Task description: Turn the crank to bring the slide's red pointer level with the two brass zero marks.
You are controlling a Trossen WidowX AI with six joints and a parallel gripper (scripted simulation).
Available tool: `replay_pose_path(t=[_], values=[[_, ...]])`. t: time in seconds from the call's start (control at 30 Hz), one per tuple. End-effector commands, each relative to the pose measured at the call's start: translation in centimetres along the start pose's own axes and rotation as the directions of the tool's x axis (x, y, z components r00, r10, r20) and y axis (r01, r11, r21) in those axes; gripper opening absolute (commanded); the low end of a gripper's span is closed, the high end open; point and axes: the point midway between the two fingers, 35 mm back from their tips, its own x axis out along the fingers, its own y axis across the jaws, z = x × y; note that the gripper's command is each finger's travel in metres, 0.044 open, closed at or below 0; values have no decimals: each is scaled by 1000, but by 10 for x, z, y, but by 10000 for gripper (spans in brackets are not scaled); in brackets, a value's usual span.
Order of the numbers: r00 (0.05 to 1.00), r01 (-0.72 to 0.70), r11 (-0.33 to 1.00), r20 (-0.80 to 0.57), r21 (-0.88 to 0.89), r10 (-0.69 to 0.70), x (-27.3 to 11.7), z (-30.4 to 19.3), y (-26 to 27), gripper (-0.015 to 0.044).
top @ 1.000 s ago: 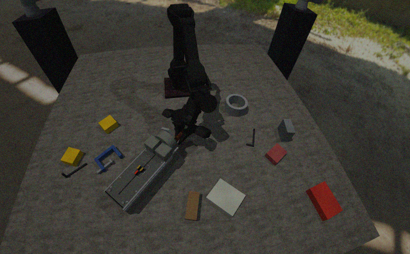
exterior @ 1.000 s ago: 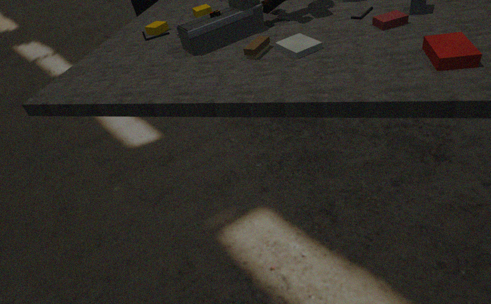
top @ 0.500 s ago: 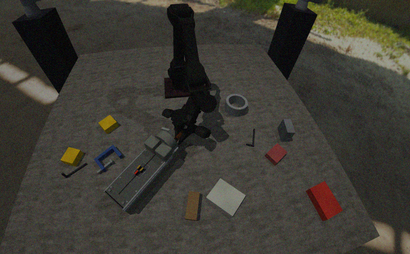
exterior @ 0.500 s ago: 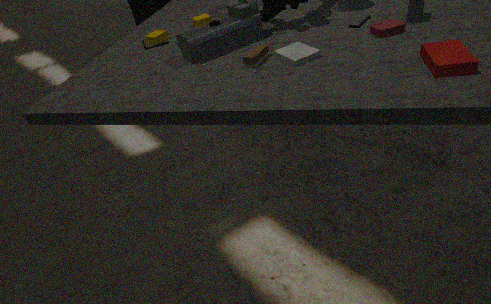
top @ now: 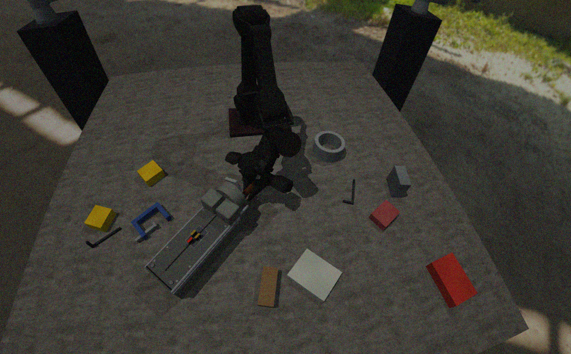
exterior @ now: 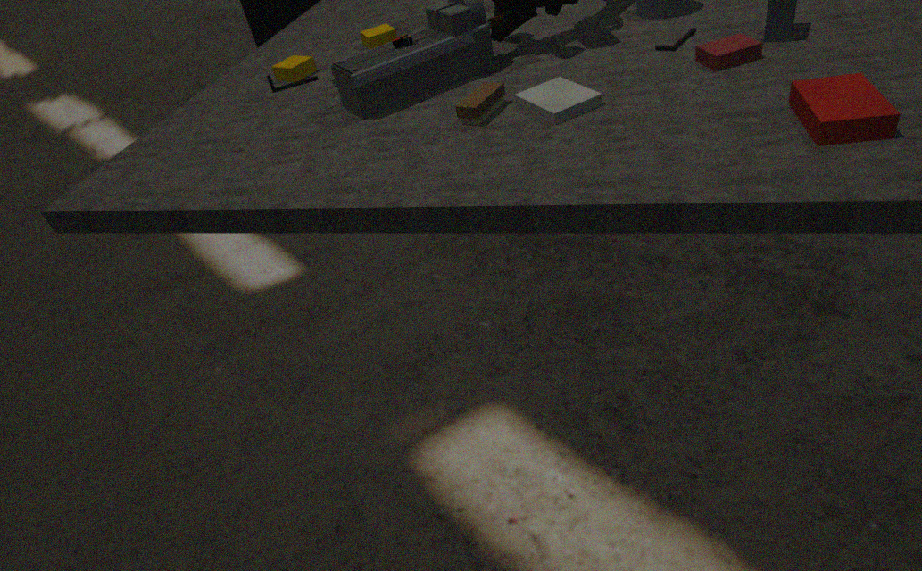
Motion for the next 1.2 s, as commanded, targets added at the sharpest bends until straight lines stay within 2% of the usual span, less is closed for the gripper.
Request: replay_pose_path(t=[0.0, 1.17], values=[[1000, 23, 1000, -5, -5, -23, 2, -2, -9, 0], [1000, 23, 1000, -5, -5, -23, 2, -2, -13, 0]])
